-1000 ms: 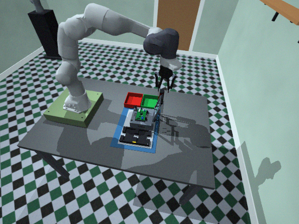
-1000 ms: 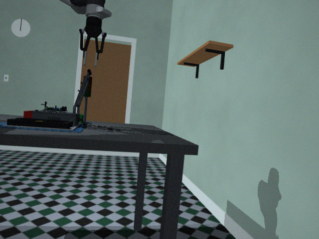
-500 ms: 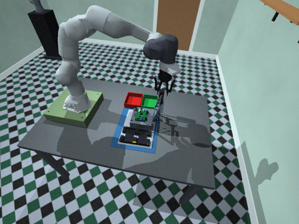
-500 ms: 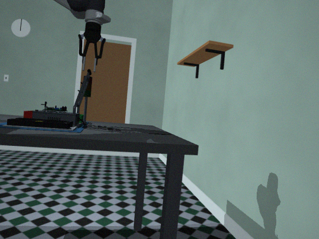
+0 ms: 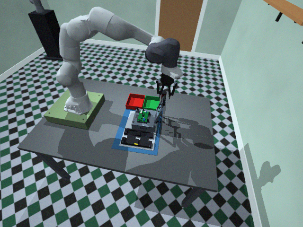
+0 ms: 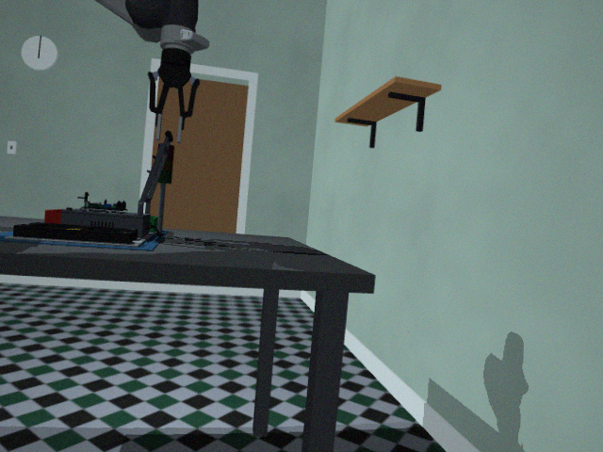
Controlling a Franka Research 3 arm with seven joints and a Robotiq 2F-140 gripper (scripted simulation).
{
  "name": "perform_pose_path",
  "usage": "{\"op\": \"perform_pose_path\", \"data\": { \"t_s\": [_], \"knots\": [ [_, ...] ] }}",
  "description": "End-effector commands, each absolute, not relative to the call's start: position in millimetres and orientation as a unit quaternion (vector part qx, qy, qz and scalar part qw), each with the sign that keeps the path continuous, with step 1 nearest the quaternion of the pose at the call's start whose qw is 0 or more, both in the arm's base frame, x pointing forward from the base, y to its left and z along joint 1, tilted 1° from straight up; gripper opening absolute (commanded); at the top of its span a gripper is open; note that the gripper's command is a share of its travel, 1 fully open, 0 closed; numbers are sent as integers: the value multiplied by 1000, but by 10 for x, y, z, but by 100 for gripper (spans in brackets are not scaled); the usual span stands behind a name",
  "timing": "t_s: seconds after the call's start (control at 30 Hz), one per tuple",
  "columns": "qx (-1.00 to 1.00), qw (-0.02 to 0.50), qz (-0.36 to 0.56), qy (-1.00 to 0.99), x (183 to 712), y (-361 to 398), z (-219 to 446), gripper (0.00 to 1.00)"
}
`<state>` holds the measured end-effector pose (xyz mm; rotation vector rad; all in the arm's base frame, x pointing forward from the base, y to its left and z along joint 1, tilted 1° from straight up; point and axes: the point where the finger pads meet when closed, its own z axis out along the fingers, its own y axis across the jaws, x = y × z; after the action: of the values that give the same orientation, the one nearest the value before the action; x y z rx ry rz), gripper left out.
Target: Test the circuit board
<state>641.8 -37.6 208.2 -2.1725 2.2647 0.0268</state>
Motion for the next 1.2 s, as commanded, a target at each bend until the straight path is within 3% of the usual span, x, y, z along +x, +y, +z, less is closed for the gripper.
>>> {"op": "perform_pose_path", "data": {
  "t_s": [0.0, 0.33, 0.37, 1.17],
  "knots": [
    [-694, 4, 8, 719, 6429, -374, 2072, 30],
    [-694, 4, 8, 719, 6429, -374, 2072, 30],
    [-694, 4, 8, 719, 6429, -374, 2072, 0],
    [-694, 4, 8, 719, 6429, -374, 2072, 0]
  ]
}}
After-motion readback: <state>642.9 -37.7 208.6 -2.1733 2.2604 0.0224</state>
